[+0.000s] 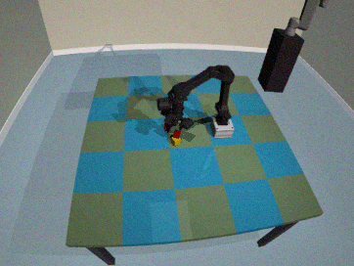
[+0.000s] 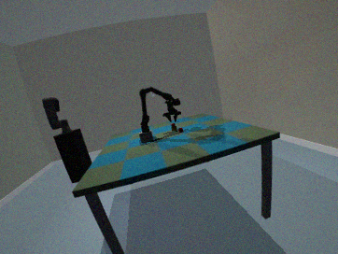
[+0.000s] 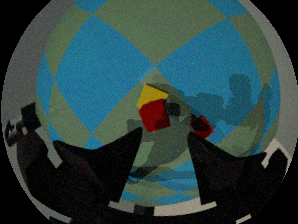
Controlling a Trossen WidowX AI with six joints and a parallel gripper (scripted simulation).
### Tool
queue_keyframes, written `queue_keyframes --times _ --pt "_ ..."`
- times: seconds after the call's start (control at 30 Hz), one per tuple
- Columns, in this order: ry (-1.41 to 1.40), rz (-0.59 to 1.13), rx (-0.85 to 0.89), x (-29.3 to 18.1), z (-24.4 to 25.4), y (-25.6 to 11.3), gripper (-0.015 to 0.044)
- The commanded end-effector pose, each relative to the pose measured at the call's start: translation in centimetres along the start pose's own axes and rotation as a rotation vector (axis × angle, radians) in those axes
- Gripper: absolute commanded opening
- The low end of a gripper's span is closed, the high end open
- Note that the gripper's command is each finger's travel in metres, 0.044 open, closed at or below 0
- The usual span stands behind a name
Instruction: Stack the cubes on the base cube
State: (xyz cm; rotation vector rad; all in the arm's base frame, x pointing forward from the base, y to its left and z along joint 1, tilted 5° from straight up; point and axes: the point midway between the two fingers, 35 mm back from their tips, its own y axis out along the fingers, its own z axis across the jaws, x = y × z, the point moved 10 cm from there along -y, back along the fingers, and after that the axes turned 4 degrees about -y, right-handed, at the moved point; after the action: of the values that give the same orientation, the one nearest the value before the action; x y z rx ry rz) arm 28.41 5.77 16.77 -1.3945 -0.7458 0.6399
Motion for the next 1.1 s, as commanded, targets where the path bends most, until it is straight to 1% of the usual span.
queue_keyframes --times 0.0,1.07 --pt "0.233 -0.007 -0.004 -0.1 -1.0 -0.5 0.0265" --pt "2.230 -0.023 -0.002 -3.5 -8.2 -3.5 0.0265"
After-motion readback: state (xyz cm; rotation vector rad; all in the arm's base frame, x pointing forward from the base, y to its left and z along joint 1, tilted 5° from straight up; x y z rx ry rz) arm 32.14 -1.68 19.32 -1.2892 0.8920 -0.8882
